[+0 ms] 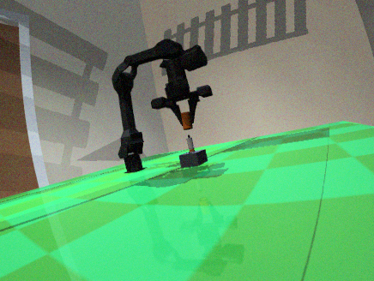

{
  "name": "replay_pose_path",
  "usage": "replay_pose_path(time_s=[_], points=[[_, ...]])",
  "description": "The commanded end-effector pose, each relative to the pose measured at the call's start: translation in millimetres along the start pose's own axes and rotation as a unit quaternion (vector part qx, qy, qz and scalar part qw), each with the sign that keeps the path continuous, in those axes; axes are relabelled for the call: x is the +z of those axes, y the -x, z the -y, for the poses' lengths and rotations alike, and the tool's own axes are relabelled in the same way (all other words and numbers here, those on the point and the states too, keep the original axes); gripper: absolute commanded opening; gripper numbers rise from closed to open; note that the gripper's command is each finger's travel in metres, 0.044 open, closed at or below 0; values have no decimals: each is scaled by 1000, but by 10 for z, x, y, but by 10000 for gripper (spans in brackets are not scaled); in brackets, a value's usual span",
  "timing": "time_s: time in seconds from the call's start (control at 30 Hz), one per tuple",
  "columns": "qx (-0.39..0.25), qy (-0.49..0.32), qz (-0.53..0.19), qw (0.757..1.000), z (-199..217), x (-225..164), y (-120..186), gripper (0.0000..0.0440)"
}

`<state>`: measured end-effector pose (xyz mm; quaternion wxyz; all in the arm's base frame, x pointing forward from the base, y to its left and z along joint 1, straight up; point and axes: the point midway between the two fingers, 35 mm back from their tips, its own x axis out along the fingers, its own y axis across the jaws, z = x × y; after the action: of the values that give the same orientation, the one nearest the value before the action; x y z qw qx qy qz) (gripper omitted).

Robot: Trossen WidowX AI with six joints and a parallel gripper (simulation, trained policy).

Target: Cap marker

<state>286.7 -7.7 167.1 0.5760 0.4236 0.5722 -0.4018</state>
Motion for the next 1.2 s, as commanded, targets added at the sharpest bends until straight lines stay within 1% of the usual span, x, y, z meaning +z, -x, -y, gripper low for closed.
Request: replay_pose_path(time_s=[0.0,0.27,0.63,0.97,1.17], points=[[-8,2,-6,1000,-28,-116,19,33],[-22,4,-11,1000,-7,-205,10,15],[-46,1,-19,999,47,-216,-144,0],[-54,-3,-23,998,69,-207,-279,0],[-61,5,-31,998,86,-214,-413,0]])
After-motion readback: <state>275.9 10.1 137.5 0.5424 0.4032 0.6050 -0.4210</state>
